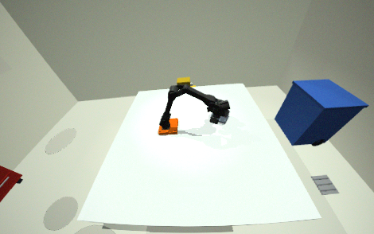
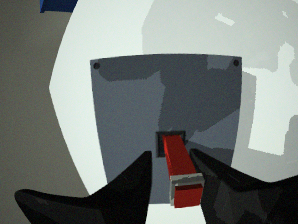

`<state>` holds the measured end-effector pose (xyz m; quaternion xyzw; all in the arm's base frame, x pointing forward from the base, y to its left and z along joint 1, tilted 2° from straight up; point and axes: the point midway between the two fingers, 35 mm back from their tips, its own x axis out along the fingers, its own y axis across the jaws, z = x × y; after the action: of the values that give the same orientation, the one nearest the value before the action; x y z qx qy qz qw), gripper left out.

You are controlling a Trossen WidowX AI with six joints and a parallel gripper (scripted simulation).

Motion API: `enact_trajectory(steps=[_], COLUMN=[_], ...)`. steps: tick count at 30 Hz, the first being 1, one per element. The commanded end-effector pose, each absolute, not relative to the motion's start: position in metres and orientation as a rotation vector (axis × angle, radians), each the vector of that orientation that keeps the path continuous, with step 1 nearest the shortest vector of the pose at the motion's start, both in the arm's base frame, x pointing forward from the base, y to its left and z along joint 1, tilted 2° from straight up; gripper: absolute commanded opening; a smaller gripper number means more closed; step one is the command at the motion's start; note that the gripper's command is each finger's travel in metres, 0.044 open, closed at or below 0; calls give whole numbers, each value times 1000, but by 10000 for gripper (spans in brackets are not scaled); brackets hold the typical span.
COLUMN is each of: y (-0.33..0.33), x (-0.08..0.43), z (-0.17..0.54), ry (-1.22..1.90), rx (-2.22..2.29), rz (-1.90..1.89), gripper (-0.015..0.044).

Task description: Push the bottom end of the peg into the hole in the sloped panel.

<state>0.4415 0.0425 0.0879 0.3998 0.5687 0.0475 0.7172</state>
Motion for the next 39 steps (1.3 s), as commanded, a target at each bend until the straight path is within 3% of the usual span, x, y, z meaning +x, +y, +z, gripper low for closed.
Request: enact_trajectory(steps=[1,10,39], y=[42,39,-5], x=[442,440,417], z=[88,93,145], ry=[1258,1259,1267], rx=[884,884,883], rz=[104,103,92], gripper=[210,440,440])
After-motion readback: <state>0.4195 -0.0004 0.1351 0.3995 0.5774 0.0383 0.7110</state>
